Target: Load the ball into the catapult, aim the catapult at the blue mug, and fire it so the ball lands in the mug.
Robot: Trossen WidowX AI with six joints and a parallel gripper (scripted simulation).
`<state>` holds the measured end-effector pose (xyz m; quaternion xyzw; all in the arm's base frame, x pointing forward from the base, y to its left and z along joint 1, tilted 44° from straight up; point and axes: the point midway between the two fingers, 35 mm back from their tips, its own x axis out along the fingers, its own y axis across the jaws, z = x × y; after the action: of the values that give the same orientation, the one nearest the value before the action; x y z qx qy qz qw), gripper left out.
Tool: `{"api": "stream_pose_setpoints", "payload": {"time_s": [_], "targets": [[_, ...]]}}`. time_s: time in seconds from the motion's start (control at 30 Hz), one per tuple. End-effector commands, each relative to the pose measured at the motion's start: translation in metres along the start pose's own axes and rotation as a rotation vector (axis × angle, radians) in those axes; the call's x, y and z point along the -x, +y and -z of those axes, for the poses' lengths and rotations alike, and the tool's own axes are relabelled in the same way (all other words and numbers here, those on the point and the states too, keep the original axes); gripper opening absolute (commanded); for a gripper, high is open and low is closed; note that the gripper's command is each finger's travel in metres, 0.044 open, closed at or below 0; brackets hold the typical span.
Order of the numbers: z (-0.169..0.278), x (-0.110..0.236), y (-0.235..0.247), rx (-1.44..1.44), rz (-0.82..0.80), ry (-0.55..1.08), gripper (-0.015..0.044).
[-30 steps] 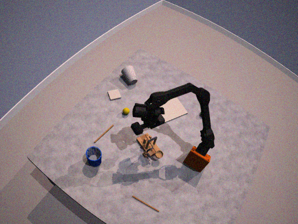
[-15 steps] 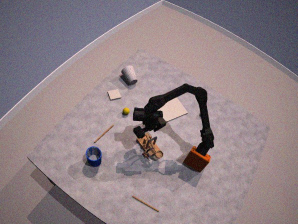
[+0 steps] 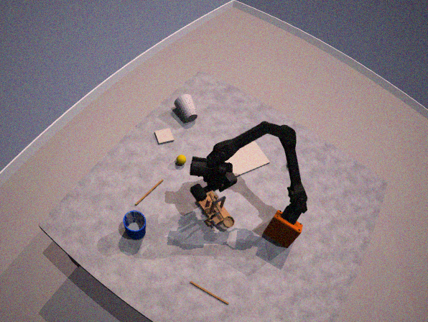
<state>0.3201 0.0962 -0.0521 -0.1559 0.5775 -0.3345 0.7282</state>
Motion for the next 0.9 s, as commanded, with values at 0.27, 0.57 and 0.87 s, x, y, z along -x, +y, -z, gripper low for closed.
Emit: {"api": "stream_pose_setpoints", "payload": {"time_s": [0.27, 0.57, 0.87], "targets": [[0.002, -0.024, -0.003, 0.007, 0.013, 0.006, 0.044], [0.003, -0.038, -0.004, 0.007, 0.015, 0.006, 0.044], [0.003, -0.04, -0.004, 0.007, 0.015, 0.006, 0.044]]}}
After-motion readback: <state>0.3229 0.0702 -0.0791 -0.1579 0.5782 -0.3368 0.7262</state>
